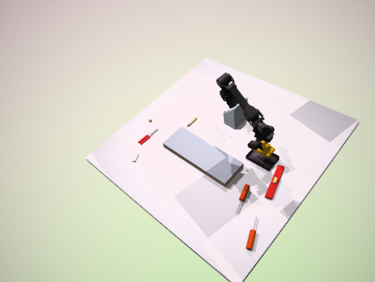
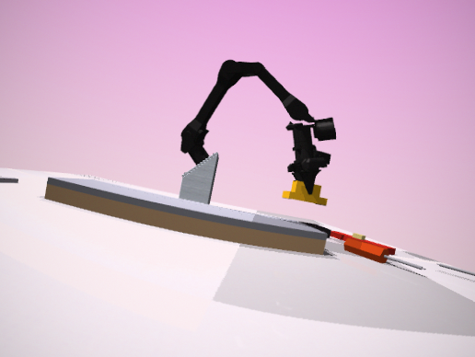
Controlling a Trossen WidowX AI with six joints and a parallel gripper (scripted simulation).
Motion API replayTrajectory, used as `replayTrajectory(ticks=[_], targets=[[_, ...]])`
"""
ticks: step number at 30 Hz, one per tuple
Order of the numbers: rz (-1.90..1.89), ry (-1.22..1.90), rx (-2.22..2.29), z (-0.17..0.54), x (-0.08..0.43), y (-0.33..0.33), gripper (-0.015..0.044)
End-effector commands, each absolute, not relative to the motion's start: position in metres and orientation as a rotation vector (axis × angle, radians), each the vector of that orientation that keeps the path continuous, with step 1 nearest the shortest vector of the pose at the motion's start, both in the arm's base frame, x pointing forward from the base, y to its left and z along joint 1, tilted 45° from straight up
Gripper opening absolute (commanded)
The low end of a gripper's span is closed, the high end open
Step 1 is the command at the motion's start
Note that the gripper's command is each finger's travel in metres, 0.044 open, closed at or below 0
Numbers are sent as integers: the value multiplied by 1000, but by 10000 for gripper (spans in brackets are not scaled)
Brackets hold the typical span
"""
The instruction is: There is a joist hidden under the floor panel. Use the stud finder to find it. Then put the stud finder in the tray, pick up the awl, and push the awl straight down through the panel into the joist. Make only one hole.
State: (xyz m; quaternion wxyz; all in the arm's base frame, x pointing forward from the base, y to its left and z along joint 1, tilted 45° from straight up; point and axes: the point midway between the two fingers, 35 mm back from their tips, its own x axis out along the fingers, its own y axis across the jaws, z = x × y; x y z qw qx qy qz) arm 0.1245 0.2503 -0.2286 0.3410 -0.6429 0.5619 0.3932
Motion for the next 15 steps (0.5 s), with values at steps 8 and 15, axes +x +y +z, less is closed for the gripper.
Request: replayTrajectory(ticks=[8, 15], targets=[[1028, 1465, -1676, -253, 128, 229, 0], [1027, 1465, -1677, -266, 129, 216, 0]])
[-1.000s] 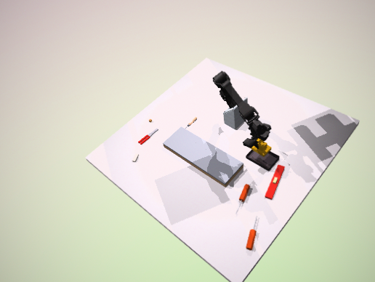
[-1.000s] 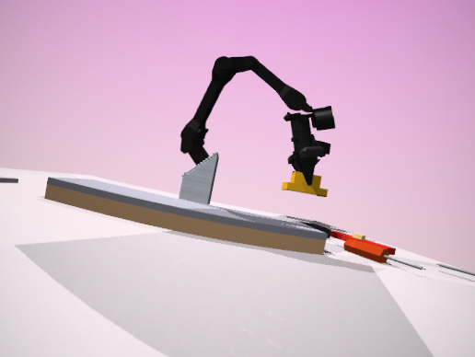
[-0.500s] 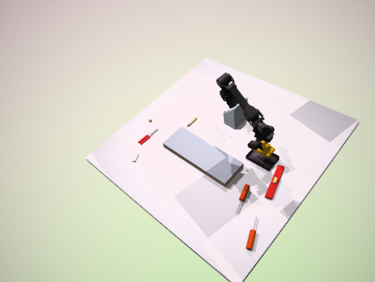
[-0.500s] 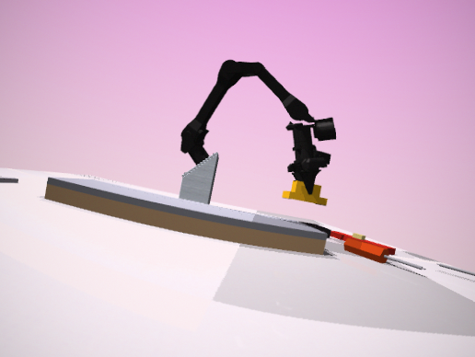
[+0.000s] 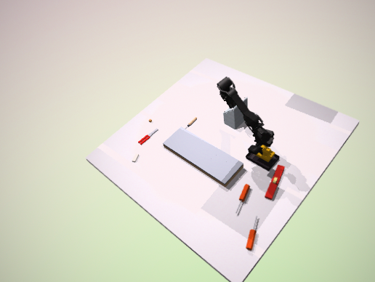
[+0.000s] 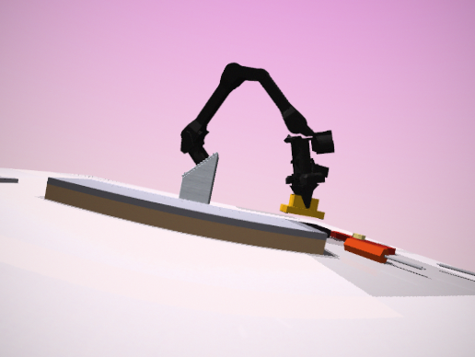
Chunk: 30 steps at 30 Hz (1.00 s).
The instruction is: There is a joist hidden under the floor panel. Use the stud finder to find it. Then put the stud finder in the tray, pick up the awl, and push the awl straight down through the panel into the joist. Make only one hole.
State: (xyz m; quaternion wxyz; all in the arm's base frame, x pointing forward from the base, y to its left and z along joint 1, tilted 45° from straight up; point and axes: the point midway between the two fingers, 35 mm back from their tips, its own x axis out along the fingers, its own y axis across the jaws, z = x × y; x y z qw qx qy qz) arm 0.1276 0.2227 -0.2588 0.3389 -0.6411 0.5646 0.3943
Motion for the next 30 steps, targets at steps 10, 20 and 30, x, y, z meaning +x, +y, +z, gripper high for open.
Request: replayTrajectory(ticks=[10, 20, 30], targets=[[1026, 1466, -1678, -279, 130, 201, 0], [1025, 1466, -1678, -289, 131, 191, 0], [1024, 1474, -1673, -289, 130, 191, 131]])
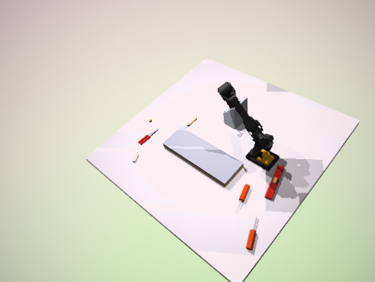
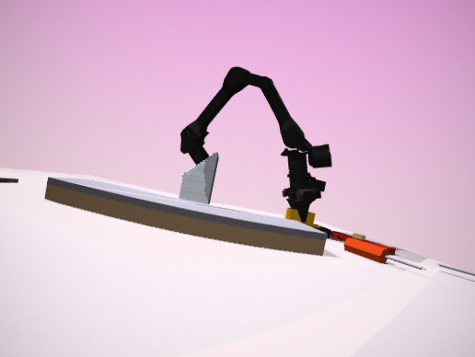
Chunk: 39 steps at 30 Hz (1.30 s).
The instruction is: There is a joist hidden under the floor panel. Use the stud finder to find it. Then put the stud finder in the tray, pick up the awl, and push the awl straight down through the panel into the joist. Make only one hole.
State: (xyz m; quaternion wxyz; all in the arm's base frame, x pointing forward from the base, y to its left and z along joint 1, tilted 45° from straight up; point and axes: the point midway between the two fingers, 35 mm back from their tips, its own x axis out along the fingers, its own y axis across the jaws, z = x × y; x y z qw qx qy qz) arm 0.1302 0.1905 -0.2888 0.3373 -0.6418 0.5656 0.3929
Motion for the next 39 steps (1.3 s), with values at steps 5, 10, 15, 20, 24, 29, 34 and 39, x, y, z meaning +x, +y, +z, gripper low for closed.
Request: replayTrajectory(ticks=[5, 10, 15, 20, 24, 29, 34, 39], targets=[[1024, 1474, -1673, -289, 130, 191, 262], [1025, 1474, -1672, -278, 130, 204, 394], [1029, 1473, -1669, -229, 123, 250, 440], [1031, 1467, -1666, -234, 126, 246, 440], [908, 1512, -1444, -213, 159, 242, 440], [599, 1543, -1124, -176, 207, 228, 440], [228, 1526, -728, -130, 259, 194, 440], [-80, 1464, -389, -92, 294, 153, 440]])
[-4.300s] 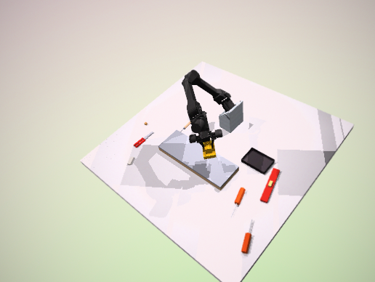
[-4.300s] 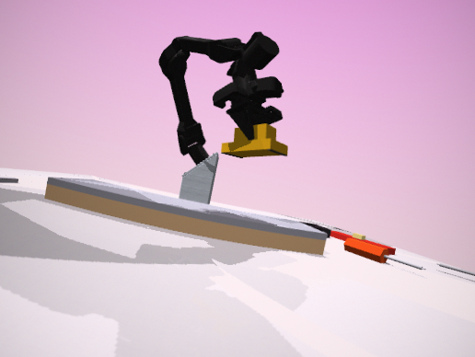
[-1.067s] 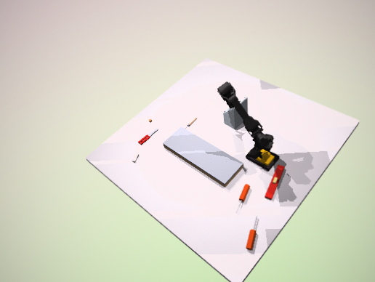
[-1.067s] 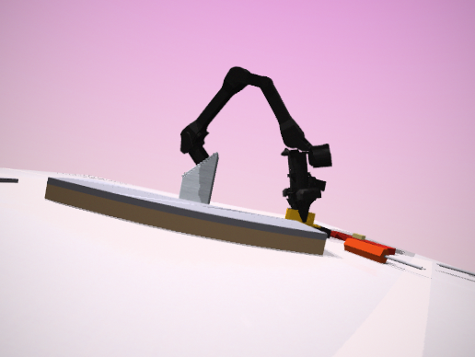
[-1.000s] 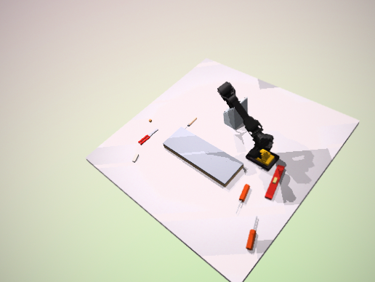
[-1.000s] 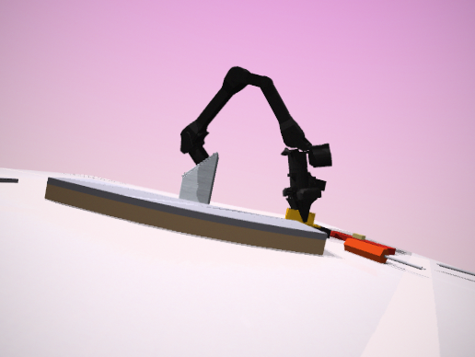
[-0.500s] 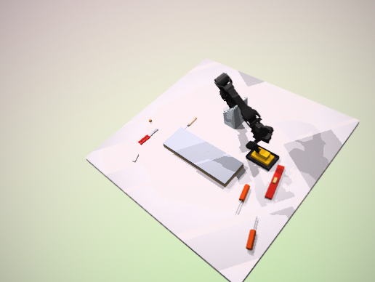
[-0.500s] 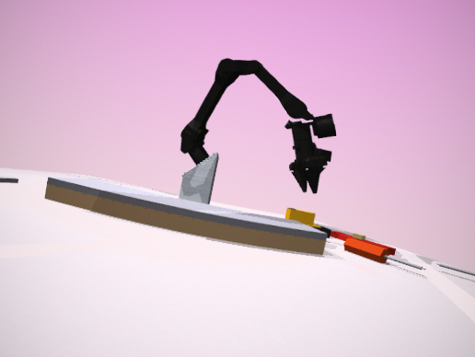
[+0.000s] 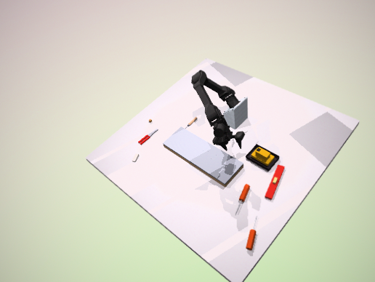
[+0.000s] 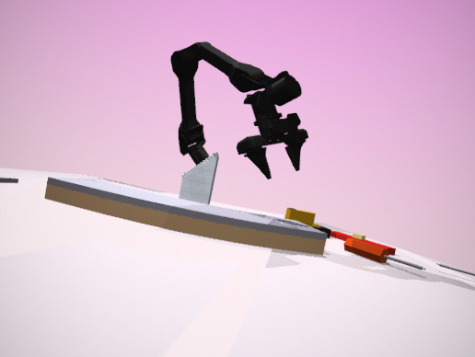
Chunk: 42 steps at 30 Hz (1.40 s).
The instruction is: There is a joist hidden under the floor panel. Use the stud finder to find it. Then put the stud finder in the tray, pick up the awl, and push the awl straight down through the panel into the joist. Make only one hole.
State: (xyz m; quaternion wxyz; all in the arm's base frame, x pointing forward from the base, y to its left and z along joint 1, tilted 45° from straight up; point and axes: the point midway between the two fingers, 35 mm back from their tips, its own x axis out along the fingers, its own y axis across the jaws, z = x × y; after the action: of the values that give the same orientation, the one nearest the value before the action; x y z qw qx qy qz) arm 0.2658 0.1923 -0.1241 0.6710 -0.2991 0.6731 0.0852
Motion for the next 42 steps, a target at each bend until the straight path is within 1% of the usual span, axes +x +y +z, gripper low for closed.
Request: replayTrajectory(ticks=[1, 9, 16, 26, 36, 42], targets=[[-138, 1447, -323, -84, 299, 144, 440], [-589, 1243, 199, -28, 327, 64, 440], [-937, 969, 634, 22, 324, -16, 440], [-1393, 319, 1286, 82, 275, -124, 440], [-1595, -502, 1766, 121, 198, -192, 440], [-1597, -548, 1785, 123, 194, -195, 440]])
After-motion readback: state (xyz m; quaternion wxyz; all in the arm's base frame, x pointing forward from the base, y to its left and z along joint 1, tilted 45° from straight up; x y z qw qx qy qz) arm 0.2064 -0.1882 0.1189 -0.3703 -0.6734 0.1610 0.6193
